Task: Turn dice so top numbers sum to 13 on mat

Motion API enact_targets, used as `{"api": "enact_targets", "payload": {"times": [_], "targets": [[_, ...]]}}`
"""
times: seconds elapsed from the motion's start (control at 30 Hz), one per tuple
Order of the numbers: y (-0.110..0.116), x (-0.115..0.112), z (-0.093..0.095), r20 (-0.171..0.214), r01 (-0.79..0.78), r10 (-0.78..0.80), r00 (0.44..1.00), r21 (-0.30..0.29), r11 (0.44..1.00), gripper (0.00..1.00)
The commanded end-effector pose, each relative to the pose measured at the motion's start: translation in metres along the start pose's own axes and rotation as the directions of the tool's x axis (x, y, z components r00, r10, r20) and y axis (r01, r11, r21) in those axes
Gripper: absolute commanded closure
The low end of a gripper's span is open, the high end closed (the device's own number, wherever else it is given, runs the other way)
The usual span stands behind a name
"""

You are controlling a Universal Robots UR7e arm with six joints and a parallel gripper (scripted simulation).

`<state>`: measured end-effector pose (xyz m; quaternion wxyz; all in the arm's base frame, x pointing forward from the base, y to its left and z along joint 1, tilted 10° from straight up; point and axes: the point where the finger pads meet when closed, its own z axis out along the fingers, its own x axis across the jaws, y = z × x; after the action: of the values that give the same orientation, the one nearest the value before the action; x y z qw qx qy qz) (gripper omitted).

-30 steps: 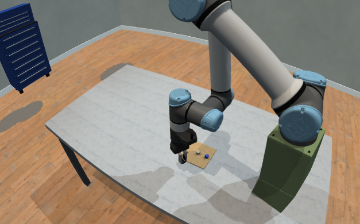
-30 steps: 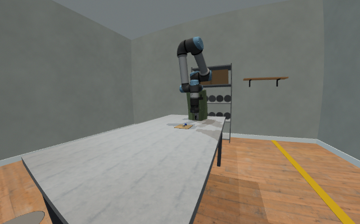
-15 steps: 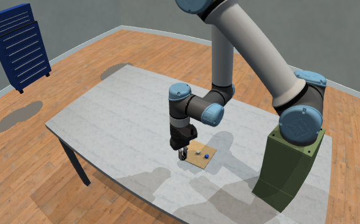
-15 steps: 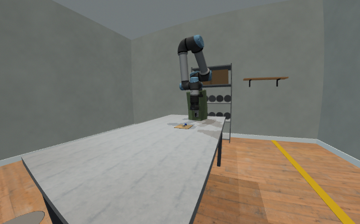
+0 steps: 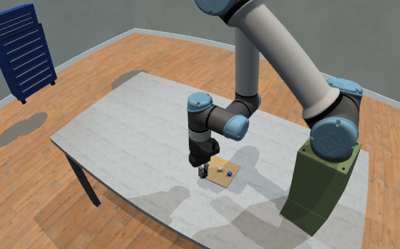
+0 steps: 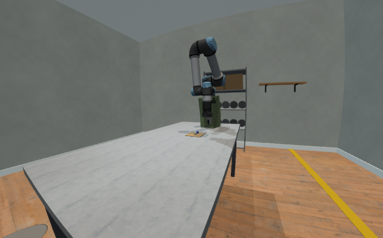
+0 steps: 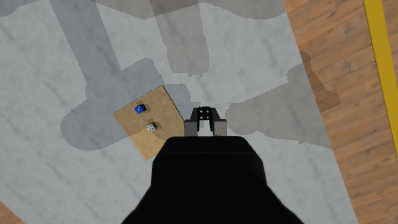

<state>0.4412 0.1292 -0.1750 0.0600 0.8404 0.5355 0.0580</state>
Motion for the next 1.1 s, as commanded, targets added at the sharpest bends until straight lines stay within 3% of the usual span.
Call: {"api": "enact_targets", "payload": {"times": [0.0,0.33,0.6,0.67,0.87,0.9,1.03,1.07], "targets": [[-0.0003,0.0001,-0.0002,-0.001,0.034,-0.034,0.999,-0.001,0.999,0.66],[-0.0031,-0.0008,0.0005,0.0,0.199,-0.199,0.98,-0.001,0.98,0.66],[-0.0064,-0.002,0.0018,0.0,0.468,-0.468,0.884,-0.001,0.884,0.66],[-0.0064,-0.002,0.0018,0.0,0.468,-0.468,0.884,-0.001,0.884,0.66],[-0.008,-0.0024,0.003,0.0,0.682,-0.682,0.731,-0.001,0.731,0.66],[-0.008,-0.0024,0.003,0.0,0.686,-0.686,0.728,-0.001,0.728,0.66],[-0.0084,-0.002,0.0038,0.0,0.807,-0.807,0.591,-0.001,0.591,0.66],[-0.0084,-0.002,0.0038,0.0,0.811,-0.811,0.585,-0.001,0.585,0.66]]}}
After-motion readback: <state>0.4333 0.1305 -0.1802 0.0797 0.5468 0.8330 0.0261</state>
